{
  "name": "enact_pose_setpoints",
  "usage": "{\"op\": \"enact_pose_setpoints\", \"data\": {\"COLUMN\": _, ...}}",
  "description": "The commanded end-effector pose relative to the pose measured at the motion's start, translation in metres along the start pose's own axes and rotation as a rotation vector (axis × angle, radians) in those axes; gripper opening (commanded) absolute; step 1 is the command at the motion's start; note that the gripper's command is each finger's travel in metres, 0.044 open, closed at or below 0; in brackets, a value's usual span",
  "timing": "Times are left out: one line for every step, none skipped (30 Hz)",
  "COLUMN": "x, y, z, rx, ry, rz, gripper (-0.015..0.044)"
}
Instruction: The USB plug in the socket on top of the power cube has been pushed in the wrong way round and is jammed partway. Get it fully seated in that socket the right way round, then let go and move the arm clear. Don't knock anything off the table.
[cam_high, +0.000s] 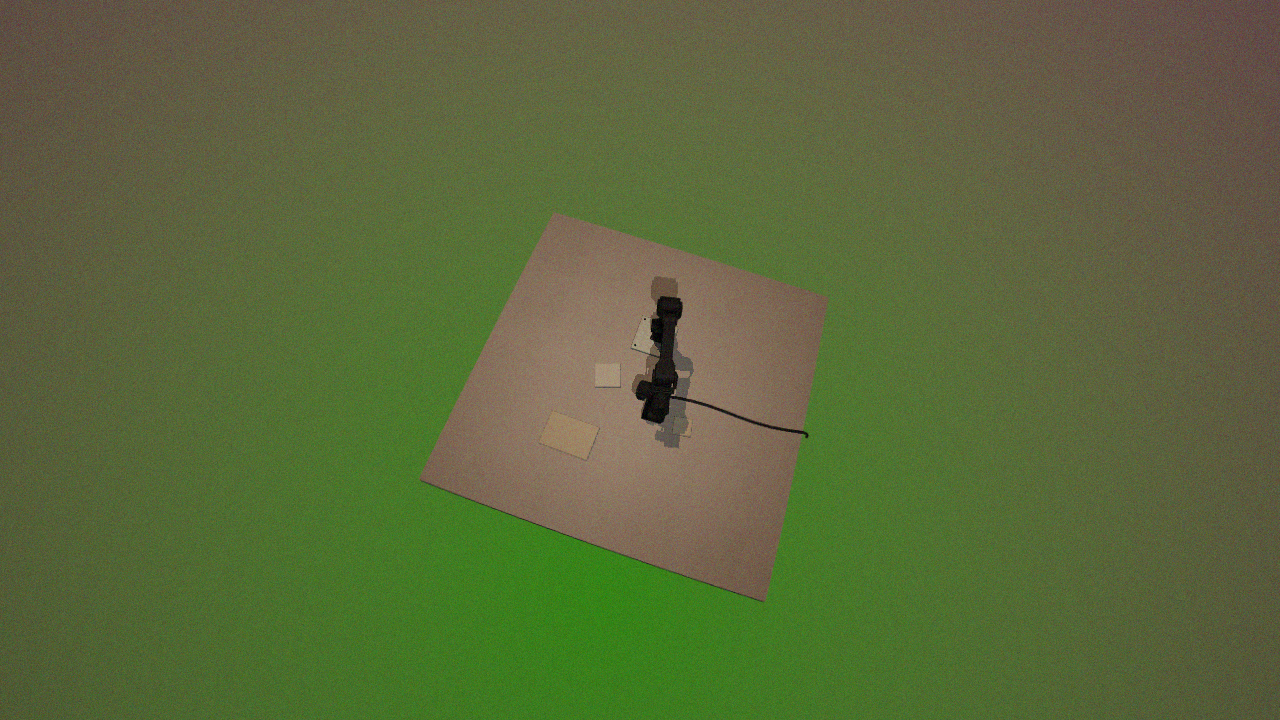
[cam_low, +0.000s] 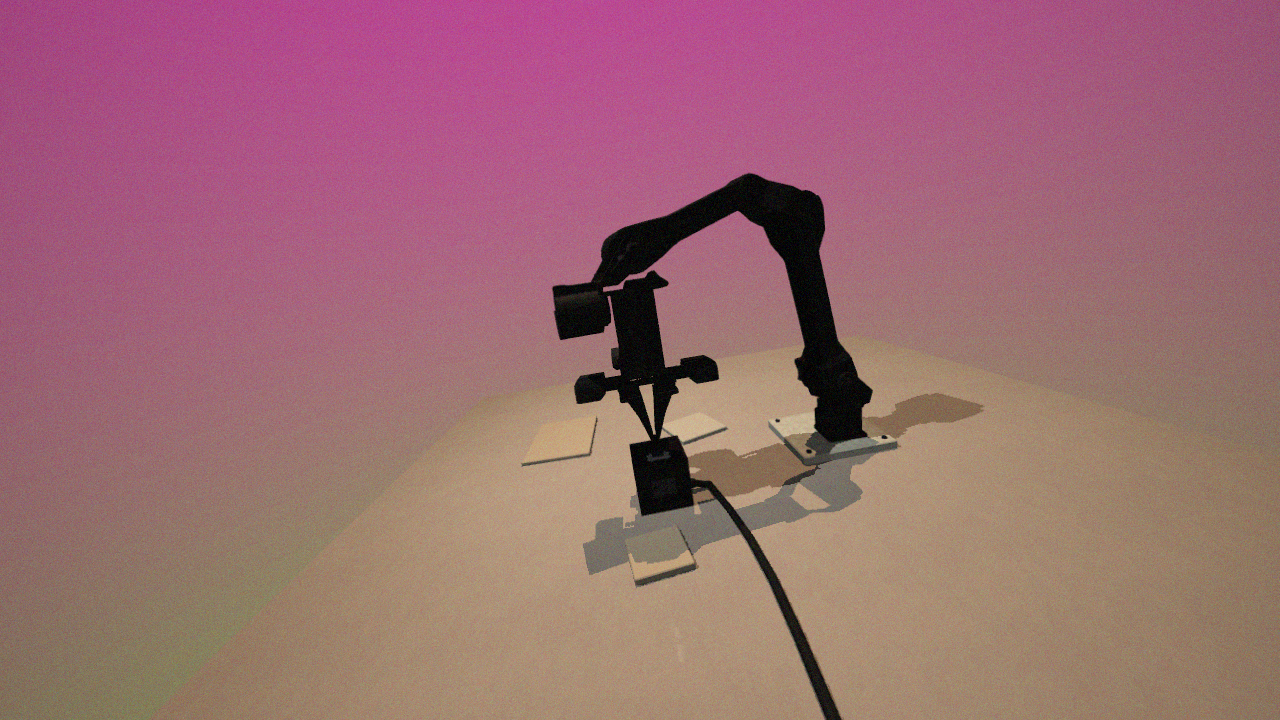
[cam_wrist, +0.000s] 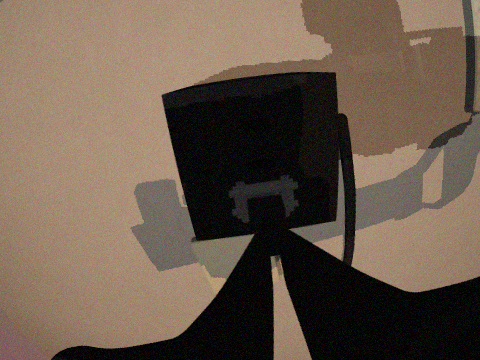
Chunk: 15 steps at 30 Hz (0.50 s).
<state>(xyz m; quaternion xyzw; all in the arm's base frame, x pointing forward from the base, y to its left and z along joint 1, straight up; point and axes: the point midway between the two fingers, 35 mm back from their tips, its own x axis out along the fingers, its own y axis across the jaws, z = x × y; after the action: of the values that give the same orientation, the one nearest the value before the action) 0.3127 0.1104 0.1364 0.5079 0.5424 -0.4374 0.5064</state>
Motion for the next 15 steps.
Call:
{"op": "enact_pose_setpoints", "data": {"x": 0.0024, "y": -0.0006, "z": 0.0001, "rx": -0.003, "ry": 0.001, "rz": -0.003, "gripper": 0.0000}}
{"op": "enact_pose_setpoints", "data": {"x": 0.0025, "y": -0.0006, "z": 0.0001, "rx": -0.003, "ry": 0.001, "rz": -0.003, "gripper": 0.0000}}
{"op": "enact_pose_setpoints", "data": {"x": 0.0026, "y": -0.0006, "z": 0.0001, "rx": -0.003, "ry": 0.001, "rz": -0.003, "gripper": 0.0000}}
{"op": "enact_pose_setpoints", "data": {"x": 0.0028, "y": -0.0006, "z": 0.0001, "rx": -0.003, "ry": 0.001, "rz": -0.003, "gripper": 0.0000}}
{"op": "enact_pose_setpoints", "data": {"x": 0.0029, "y": -0.0006, "z": 0.0001, "rx": -0.003, "ry": 0.001, "rz": -0.003, "gripper": 0.0000}}
{"op": "enact_pose_setpoints", "data": {"x": 0.0030, "y": -0.0006, "z": 0.0001, "rx": -0.003, "ry": 0.001, "rz": -0.003, "gripper": 0.0000}}
{"op": "enact_pose_setpoints", "data": {"x": 0.0031, "y": -0.0006, "z": 0.0001, "rx": -0.003, "ry": 0.001, "rz": -0.003, "gripper": 0.0000}}
{"op": "enact_pose_setpoints", "data": {"x": 0.0032, "y": -0.0006, "z": 0.0001, "rx": -0.003, "ry": 0.001, "rz": -0.003, "gripper": 0.0000}}
{"op": "enact_pose_setpoints", "data": {"x": 0.0034, "y": -0.0006, "z": 0.0002, "rx": -0.003, "ry": 0.001, "rz": -0.003, "gripper": 0.0000}}
{"op": "enact_pose_setpoints", "data": {"x": 0.0035, "y": -0.0006, "z": 0.0002, "rx": -0.003, "ry": 0.001, "rz": -0.003, "gripper": 0.0000}}
{"op": "enact_pose_setpoints", "data": {"x": 0.0036, "y": -0.0006, "z": 0.0002, "rx": -0.003, "ry": 0.001, "rz": -0.003, "gripper": 0.0000}}
{"op": "enact_pose_setpoints", "data": {"x": 0.0037, "y": -0.0006, "z": 0.0002, "rx": -0.003, "ry": 0.001, "rz": -0.003, "gripper": 0.0000}}
{"op": "enact_pose_setpoints", "data": {"x": 0.0037, "y": -0.0006, "z": 0.0002, "rx": -0.003, "ry": 0.001, "rz": -0.003, "gripper": 0.0000}}
{"op": "enact_pose_setpoints", "data": {"x": 0.0037, "y": -0.0006, "z": 0.0002, "rx": -0.003, "ry": 0.001, "rz": -0.003, "gripper": 0.0000}}
{"op": "enact_pose_setpoints", "data": {"x": 0.0037, "y": -0.0006, "z": 0.0002, "rx": -0.003, "ry": 0.001, "rz": -0.003, "gripper": 0.0000}}
